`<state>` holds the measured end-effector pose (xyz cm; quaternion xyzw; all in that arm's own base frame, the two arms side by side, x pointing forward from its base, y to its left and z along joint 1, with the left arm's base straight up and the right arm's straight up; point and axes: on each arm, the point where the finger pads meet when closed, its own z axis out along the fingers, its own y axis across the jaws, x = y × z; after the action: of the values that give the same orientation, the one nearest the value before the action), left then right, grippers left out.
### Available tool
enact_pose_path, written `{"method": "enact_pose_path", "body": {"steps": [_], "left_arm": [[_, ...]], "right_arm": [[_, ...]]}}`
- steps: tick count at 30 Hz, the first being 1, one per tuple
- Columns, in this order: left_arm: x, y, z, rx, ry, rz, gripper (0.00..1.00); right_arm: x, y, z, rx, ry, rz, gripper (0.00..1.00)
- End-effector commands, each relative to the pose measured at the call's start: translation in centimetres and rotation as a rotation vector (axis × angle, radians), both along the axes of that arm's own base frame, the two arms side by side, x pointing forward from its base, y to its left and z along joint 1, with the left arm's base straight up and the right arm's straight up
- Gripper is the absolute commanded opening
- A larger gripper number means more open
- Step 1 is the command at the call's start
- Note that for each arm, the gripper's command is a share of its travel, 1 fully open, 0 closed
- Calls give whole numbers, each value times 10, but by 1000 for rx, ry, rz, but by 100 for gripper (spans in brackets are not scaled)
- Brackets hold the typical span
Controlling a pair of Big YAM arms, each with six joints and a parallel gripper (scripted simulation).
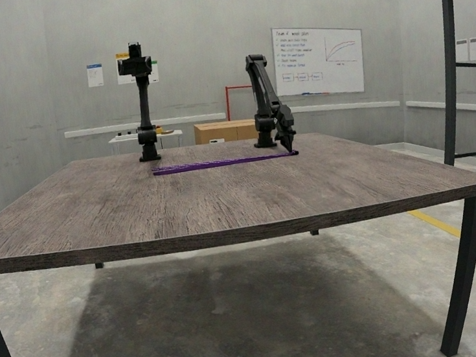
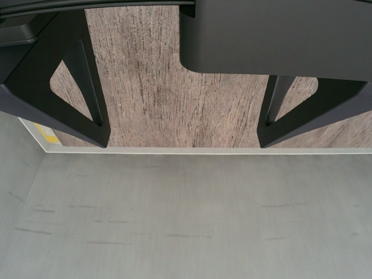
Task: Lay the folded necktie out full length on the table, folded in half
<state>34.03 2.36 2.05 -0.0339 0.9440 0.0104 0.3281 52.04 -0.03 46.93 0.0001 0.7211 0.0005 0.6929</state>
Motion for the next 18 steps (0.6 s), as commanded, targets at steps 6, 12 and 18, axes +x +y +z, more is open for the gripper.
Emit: {"method": "enact_pose_path", "body": {"steps": [6,12,18], "left_arm": [[10,0,7,5,-29,-3,4],[10,0,7,5,-29,-3,4],[10,0,5,5,-29,-3,4]], "right_arm": [[0,0,12,0,-19,0,100],[0,0,12,0,-19,0,100],[0,0,12,0,-19,0,100]]}}
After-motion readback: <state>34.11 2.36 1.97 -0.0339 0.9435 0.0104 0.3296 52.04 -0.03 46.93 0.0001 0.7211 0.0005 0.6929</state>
